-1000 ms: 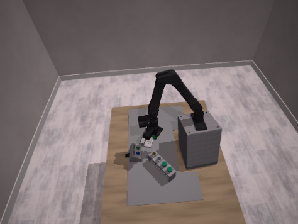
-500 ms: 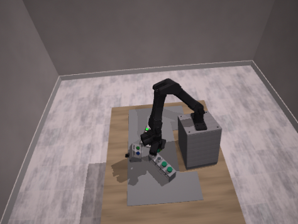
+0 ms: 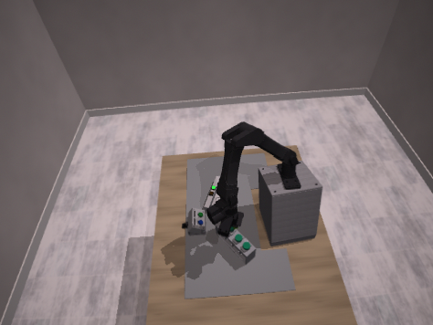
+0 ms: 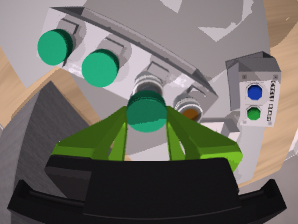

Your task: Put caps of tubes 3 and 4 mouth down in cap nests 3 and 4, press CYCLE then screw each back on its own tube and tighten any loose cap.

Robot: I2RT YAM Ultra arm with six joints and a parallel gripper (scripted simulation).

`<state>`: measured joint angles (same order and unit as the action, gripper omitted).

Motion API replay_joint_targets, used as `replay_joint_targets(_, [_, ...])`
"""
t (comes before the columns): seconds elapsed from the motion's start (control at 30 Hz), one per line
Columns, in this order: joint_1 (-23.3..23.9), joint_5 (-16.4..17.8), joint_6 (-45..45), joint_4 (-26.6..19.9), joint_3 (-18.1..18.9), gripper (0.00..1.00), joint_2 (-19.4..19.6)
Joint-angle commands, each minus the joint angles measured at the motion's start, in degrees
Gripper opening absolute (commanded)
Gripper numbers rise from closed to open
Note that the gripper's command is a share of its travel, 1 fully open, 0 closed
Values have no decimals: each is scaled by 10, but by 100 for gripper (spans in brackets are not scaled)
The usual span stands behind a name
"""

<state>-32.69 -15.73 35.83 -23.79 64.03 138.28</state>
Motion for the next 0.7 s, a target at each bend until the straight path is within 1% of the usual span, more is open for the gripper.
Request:
replay_joint_targets(0.0, [2, 0, 0, 16, 4, 0, 8])
replay_joint_targets(0.13, [6, -1, 5, 34, 4, 0, 25])
replay_joint_targets(0.67, [6, -1, 5, 32, 7, 0, 26])
